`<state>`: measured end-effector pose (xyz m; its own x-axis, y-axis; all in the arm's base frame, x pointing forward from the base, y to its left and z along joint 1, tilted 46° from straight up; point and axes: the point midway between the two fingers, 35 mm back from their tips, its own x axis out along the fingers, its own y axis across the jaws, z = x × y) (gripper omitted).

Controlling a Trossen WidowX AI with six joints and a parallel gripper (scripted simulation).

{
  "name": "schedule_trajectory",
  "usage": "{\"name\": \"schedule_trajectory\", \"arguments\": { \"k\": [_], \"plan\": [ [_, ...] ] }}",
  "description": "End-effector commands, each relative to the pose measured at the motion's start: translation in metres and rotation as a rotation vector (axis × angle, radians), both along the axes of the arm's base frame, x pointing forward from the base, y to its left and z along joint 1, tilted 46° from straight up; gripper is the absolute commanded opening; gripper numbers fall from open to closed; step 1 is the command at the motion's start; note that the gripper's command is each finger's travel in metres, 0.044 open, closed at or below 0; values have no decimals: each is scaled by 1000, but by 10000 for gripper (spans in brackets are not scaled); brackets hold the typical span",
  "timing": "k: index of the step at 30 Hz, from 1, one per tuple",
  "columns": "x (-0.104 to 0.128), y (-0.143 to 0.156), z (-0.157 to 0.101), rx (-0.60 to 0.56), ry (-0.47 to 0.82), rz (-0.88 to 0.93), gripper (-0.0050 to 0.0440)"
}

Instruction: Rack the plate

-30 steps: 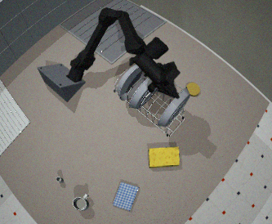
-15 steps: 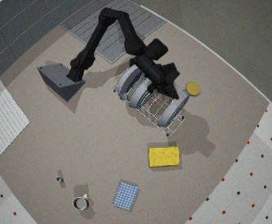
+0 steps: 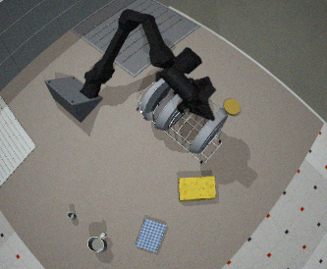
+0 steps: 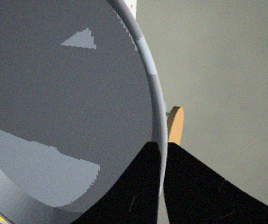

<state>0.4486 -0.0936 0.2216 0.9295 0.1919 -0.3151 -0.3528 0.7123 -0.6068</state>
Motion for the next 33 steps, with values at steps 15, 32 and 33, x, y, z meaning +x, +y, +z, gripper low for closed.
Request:
{"name": "schedule_trajectory", "arguments": {
  "k": [15, 32, 33],
  "plan": [
    [0, 6, -5, -2, -5, -6, 0],
    [0, 12, -11, -2, -5, -6, 0],
    [0, 13, -12, -2, -5, -6, 0]
  ]
}}
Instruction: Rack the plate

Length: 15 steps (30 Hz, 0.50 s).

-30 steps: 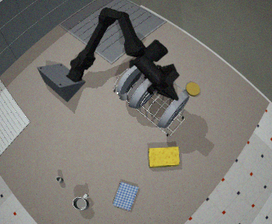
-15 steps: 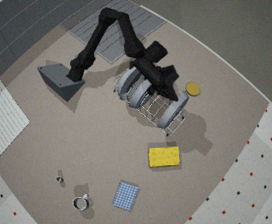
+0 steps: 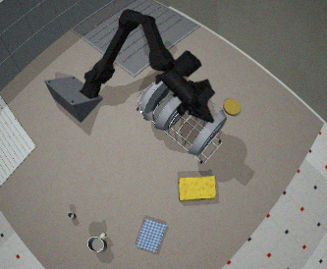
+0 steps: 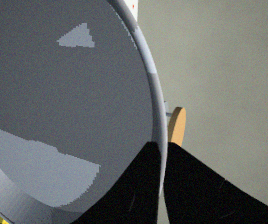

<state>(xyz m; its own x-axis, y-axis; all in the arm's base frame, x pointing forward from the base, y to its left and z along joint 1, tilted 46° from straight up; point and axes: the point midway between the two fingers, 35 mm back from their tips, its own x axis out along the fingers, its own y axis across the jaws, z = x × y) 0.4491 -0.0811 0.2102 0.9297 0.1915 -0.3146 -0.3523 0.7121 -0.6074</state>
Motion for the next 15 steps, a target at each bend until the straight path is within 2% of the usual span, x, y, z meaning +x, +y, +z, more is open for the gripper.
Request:
{"name": "schedule_trajectory", "arguments": {
  "k": [1, 15],
  "plan": [
    [0, 1, 0, -1, -4, -6, 0],
    [0, 6, -5, -1, -4, -6, 0]
  ]
}}
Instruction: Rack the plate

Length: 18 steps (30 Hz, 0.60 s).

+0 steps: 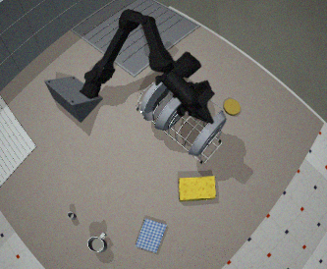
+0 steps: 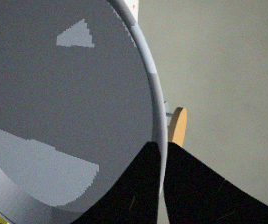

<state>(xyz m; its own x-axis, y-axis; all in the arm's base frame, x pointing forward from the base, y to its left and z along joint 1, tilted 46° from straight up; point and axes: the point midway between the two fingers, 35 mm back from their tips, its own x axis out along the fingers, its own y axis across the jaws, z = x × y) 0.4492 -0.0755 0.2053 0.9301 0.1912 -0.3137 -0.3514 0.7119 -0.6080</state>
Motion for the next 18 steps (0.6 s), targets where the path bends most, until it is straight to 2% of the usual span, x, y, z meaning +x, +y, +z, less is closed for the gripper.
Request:
{"name": "schedule_trajectory", "arguments": {
  "k": [1, 18],
  "plan": [
    [0, 1, -1, -1, -3, -5, 0],
    [0, 7, -7, -1, -3, -5, 0]
  ]
}}
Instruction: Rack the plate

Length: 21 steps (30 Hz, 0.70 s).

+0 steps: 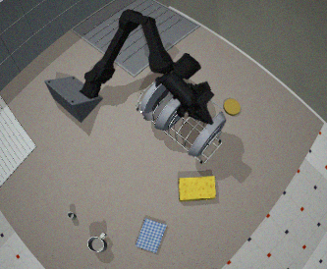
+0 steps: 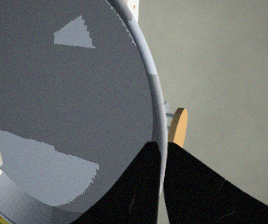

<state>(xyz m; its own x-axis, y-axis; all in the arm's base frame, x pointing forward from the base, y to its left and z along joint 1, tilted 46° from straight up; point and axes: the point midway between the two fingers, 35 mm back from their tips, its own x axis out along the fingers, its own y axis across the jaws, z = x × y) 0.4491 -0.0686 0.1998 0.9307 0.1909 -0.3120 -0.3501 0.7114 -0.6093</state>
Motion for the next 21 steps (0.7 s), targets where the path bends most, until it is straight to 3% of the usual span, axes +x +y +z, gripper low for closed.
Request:
{"name": "schedule_trajectory", "arguments": {
  "k": [1, 21],
  "plan": [
    [0, 1, -2, 0, -1, -5, 0],
    [0, 4, -5, 0, -1, -5, 0]
  ]
}}
